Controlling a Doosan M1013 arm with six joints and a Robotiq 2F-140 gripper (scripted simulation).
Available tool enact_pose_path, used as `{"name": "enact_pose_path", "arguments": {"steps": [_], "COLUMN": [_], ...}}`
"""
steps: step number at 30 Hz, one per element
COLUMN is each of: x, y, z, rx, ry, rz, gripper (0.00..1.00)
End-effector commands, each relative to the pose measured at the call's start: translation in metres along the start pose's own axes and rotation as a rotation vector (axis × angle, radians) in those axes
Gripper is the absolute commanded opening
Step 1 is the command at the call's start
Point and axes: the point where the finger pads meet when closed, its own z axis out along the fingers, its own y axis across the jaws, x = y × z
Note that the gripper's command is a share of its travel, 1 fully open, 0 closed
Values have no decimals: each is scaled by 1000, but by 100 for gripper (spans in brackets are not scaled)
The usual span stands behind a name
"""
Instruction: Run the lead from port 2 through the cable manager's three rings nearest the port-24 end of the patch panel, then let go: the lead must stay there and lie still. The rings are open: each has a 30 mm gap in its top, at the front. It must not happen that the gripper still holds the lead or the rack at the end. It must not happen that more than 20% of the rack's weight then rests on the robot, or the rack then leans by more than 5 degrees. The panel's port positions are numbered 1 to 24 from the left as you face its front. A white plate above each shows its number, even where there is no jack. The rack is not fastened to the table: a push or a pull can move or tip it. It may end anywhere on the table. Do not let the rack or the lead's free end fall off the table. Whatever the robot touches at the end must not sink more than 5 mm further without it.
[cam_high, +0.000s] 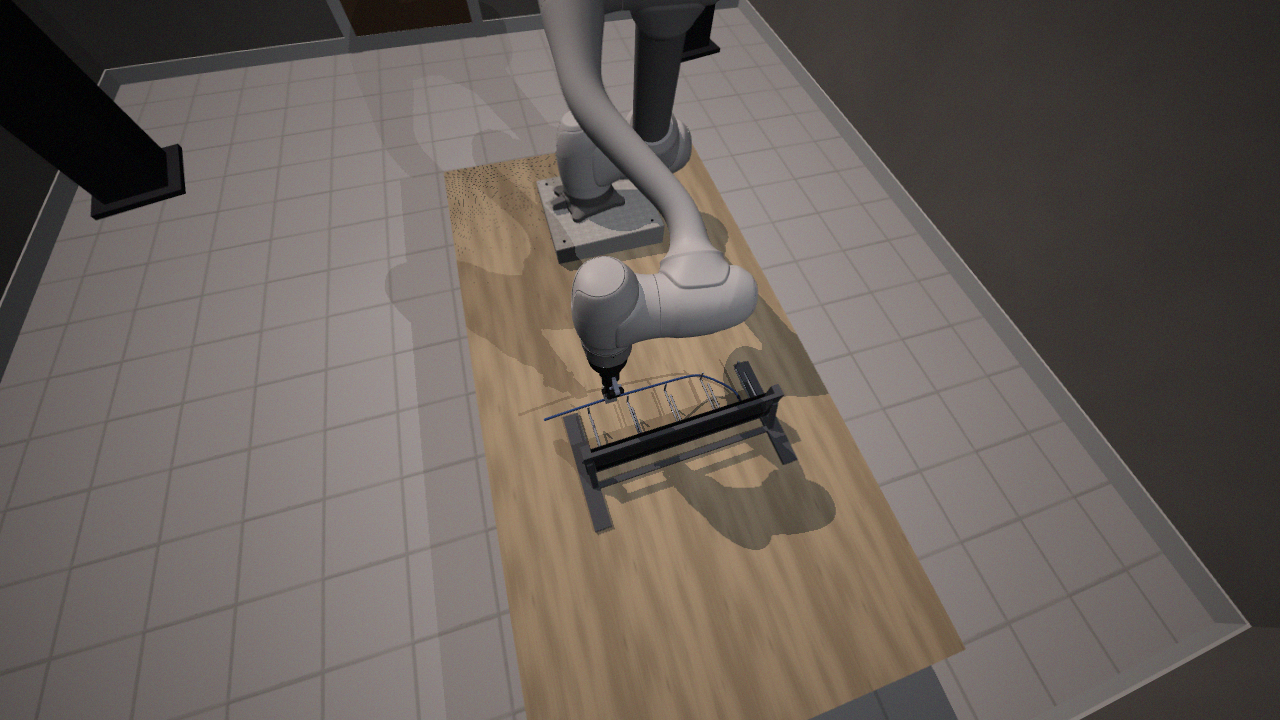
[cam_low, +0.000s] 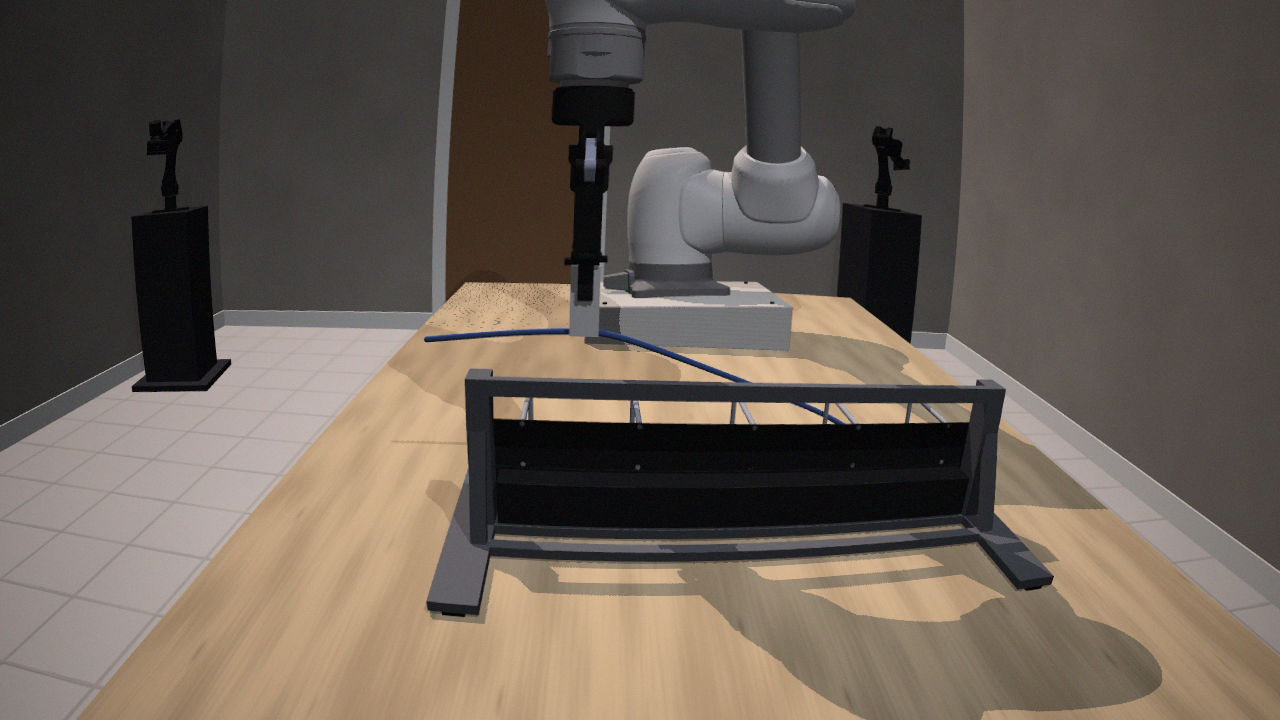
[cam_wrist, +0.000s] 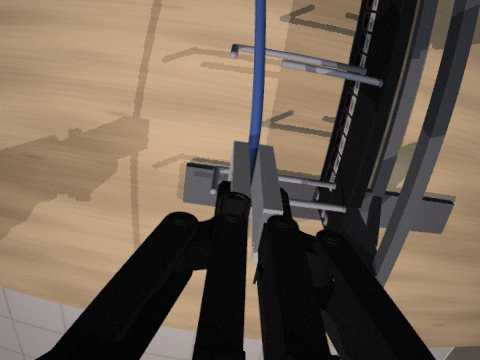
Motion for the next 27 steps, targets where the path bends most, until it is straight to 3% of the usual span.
{"name": "enact_pose_path", "arguments": {"steps": [1, 27], "x": [-1, -1], "y": [0, 0], "z": [5, 47], "rx": [-1, -1], "ry": [-1, -1], "rz": [0, 0], "gripper": [0, 0]}}
